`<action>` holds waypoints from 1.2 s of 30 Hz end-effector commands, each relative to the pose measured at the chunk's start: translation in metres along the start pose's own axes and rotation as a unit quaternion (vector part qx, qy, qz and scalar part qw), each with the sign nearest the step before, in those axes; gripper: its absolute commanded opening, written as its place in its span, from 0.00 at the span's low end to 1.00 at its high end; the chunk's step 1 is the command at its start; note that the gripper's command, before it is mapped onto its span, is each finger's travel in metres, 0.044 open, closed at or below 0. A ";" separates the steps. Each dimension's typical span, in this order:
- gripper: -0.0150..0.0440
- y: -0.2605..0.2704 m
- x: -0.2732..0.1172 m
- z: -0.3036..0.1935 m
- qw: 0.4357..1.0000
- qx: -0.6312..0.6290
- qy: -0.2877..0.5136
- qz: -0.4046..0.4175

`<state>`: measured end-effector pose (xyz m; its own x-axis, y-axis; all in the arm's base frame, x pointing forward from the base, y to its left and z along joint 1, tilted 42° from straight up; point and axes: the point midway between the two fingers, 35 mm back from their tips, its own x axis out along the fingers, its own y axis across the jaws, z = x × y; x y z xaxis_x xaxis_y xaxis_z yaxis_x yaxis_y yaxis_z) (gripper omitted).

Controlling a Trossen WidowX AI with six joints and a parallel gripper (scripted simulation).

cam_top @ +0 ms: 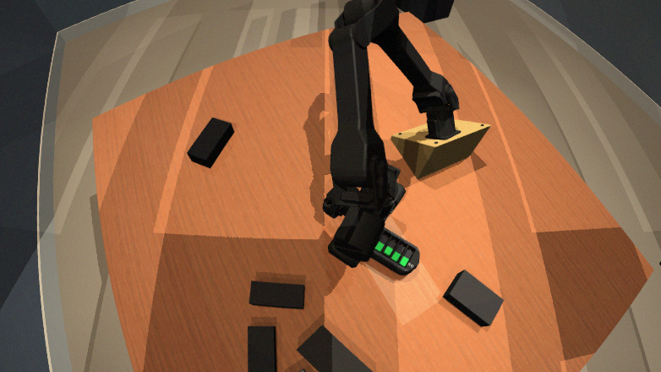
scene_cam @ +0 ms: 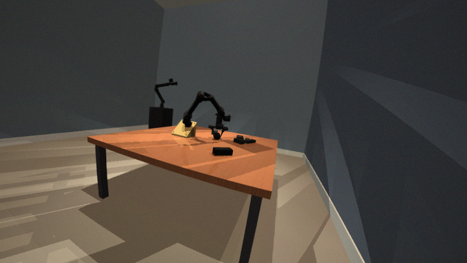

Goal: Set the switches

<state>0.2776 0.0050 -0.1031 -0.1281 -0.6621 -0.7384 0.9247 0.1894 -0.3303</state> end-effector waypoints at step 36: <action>0.73 0.015 -0.051 -0.019 1.000 0.005 0.008 -0.017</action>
<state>0.2847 0.0435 -0.0728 -0.1448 -0.6601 -0.7371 0.9257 0.1726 -0.3364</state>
